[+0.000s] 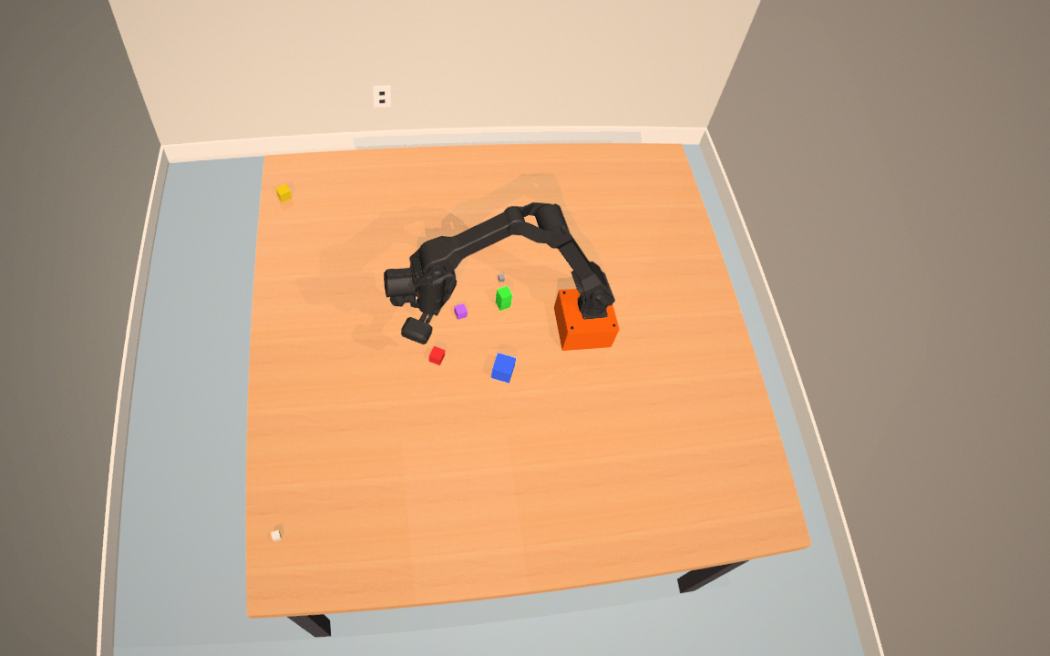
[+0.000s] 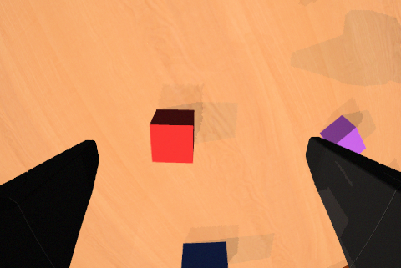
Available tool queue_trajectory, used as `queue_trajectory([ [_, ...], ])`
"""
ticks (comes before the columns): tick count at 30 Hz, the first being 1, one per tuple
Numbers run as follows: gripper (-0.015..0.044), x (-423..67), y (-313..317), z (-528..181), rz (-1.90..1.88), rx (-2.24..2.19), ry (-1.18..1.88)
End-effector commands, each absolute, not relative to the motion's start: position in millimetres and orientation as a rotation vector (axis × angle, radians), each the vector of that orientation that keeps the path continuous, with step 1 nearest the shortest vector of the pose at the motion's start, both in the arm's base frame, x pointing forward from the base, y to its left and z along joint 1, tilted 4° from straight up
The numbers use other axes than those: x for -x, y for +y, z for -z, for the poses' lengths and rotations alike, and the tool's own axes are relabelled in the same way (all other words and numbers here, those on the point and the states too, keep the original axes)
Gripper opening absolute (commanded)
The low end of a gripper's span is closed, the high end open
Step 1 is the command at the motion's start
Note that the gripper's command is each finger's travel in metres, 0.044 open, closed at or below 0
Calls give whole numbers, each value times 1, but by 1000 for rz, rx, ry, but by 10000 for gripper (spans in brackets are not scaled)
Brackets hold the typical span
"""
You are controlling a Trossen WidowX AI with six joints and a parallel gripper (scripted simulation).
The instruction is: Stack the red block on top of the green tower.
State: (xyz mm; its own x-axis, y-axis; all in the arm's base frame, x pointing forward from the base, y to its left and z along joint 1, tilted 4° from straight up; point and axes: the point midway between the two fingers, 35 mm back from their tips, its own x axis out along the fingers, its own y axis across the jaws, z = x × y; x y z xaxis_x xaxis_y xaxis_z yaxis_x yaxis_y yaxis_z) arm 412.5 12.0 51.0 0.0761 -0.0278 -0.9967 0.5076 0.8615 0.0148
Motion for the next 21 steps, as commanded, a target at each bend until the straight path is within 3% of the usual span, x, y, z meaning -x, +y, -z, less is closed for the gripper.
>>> queue_trajectory([
  [1,440,-397,45,-41,458,-382,1491],
  [11,440,-395,50,-41,464,-378,1496],
  [21,440,-395,47,4,464,-378,1496],
])
